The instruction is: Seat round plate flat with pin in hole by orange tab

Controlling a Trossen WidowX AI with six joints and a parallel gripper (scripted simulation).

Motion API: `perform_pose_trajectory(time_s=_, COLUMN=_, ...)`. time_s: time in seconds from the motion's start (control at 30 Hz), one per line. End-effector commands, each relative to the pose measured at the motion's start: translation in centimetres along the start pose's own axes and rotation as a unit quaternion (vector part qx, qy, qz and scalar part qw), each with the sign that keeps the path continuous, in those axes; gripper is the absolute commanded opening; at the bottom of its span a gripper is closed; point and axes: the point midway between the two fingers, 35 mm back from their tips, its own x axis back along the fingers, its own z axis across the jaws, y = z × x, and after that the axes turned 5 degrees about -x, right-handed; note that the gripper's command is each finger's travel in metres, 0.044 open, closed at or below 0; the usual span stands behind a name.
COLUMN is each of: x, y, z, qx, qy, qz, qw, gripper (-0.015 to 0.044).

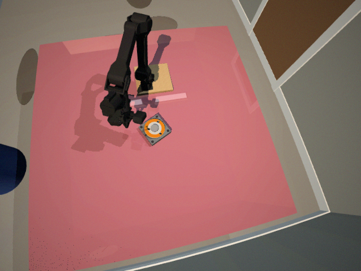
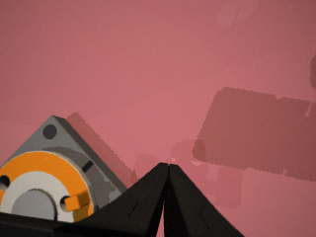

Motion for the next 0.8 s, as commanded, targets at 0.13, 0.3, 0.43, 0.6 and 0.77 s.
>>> perform_pose_trajectory(time_s=0.13, x=0.1, y=-5.1, z=5.8, qx=0.238, qy=-0.022, qz=0.226, qw=0.944, gripper=0.0000)
perform_pose_trajectory(time_s=0.3, x=0.1, y=-5.1, z=5.8, qx=0.238, qy=-0.022, qz=0.226, qw=0.944, gripper=0.0000)
perform_pose_trajectory(time_s=0.43, x=0.1, y=-5.0, z=5.8, qx=0.238, qy=-0.022, qz=0.226, qw=0.944, gripper=0.0000)
perform_pose_trajectory(time_s=0.6, x=-1.4, y=-5.5, z=5.6, qx=0.238, qy=-0.022, qz=0.226, qw=0.944, gripper=0.0000)
perform_pose_trajectory(time_s=0.77, x=-3.6, y=-6.5, z=5.2, qx=0.238, qy=-0.022, qz=0.226, qw=0.944, gripper=0.0000)
